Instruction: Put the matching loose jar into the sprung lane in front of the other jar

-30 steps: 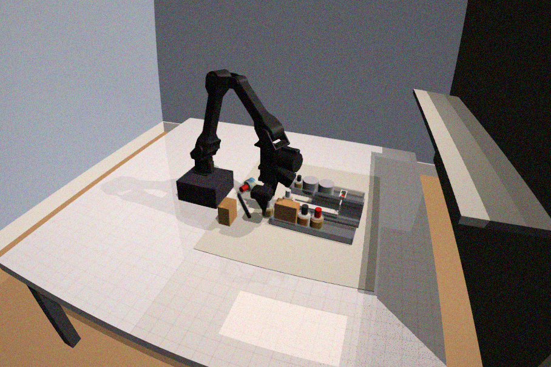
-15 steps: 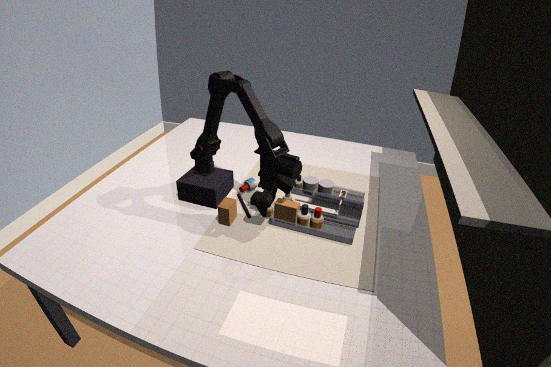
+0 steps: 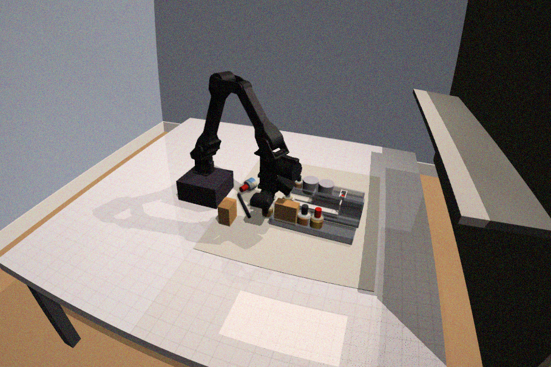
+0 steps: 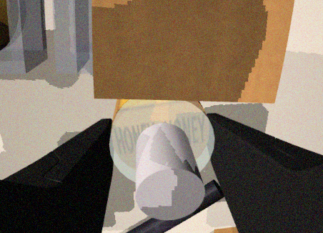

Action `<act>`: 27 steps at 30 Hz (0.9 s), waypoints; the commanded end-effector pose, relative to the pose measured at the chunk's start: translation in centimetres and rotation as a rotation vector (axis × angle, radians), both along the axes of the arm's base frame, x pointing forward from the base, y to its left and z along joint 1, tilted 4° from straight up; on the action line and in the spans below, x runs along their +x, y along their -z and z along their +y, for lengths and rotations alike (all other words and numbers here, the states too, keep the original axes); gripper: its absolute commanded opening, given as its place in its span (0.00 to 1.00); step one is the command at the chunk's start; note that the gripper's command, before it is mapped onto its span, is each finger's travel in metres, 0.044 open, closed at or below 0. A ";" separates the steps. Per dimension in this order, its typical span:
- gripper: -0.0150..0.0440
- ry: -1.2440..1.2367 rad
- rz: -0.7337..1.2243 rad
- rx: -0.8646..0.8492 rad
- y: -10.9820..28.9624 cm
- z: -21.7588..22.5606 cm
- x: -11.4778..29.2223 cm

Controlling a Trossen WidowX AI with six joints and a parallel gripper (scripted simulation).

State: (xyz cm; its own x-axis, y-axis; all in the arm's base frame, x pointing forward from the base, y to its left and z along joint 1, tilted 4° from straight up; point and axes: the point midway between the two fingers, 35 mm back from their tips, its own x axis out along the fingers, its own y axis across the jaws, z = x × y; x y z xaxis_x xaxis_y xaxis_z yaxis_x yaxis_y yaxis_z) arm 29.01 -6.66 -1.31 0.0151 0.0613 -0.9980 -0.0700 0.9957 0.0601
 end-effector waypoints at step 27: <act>0.25 0.051 0.034 0.010 -6.9 -0.3 -0.3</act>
State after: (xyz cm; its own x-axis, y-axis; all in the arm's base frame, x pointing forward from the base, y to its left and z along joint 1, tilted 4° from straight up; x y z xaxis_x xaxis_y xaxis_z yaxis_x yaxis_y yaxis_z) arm 28.10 -6.93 3.88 -0.0340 0.0817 -0.9961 0.0067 0.9967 0.0815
